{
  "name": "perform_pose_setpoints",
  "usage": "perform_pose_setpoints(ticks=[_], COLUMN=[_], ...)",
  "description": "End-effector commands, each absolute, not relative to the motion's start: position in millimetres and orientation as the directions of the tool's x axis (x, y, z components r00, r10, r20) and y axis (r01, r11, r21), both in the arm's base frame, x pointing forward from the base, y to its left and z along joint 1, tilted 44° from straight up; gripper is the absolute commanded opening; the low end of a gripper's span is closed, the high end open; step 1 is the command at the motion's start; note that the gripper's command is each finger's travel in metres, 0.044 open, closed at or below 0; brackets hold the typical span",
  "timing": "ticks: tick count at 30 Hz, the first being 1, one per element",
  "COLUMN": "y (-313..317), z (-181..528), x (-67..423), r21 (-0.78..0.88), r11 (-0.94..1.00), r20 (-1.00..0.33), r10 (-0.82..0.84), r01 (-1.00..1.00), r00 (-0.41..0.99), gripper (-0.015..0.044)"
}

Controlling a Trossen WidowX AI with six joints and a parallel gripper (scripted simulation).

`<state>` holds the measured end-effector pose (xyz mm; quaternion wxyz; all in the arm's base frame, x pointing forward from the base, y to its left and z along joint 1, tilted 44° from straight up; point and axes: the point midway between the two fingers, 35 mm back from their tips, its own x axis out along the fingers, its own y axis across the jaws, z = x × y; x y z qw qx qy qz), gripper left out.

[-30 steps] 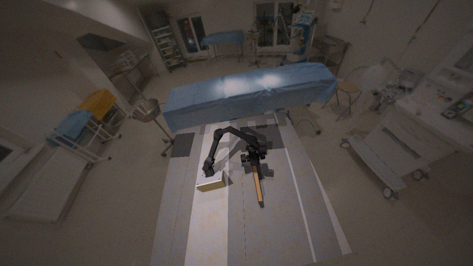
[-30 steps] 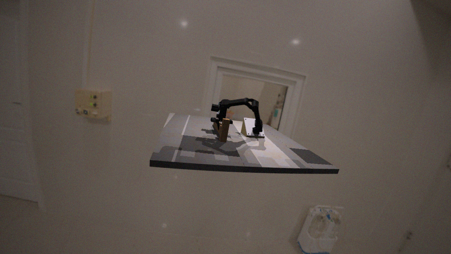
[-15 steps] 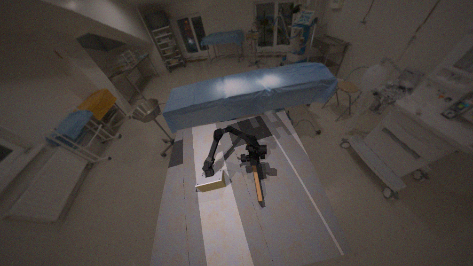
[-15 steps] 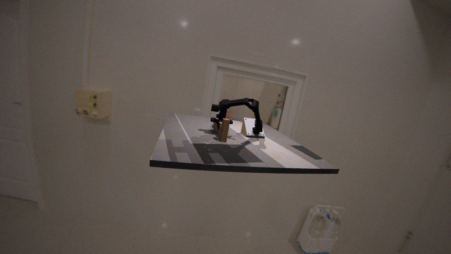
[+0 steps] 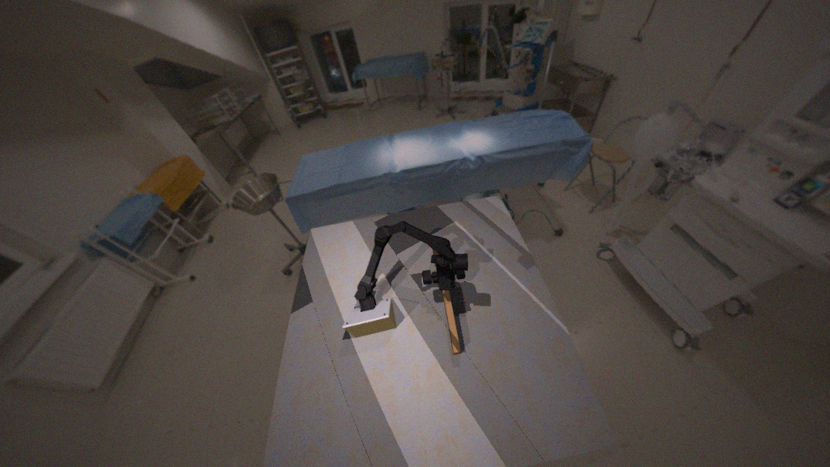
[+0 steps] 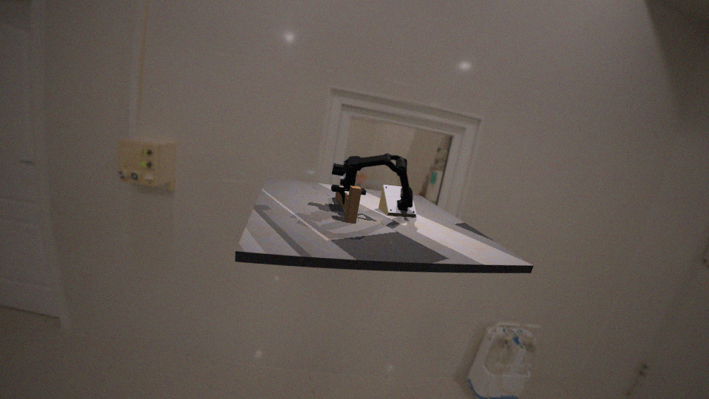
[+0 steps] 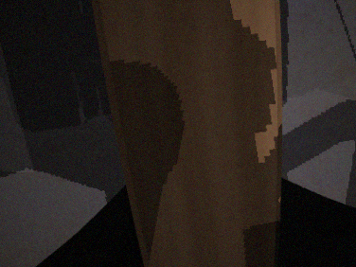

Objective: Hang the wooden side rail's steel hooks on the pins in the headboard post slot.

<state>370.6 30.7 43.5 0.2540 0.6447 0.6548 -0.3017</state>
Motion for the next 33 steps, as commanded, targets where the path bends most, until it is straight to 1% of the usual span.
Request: perform_pose_setpoints(ticks=[1, 33], y=[29.9, 32.5], z=[45.6, 47.8], x=[370.7, 371.0], r21=[-0.067, -0.067], r11=[-0.021, -0.021], r20=[-0.721, -0.720], r10=[0.693, 0.693], r01=[0.998, 0.998], r00=[-0.034, -0.034], gripper=[0.0000, 0.0000])
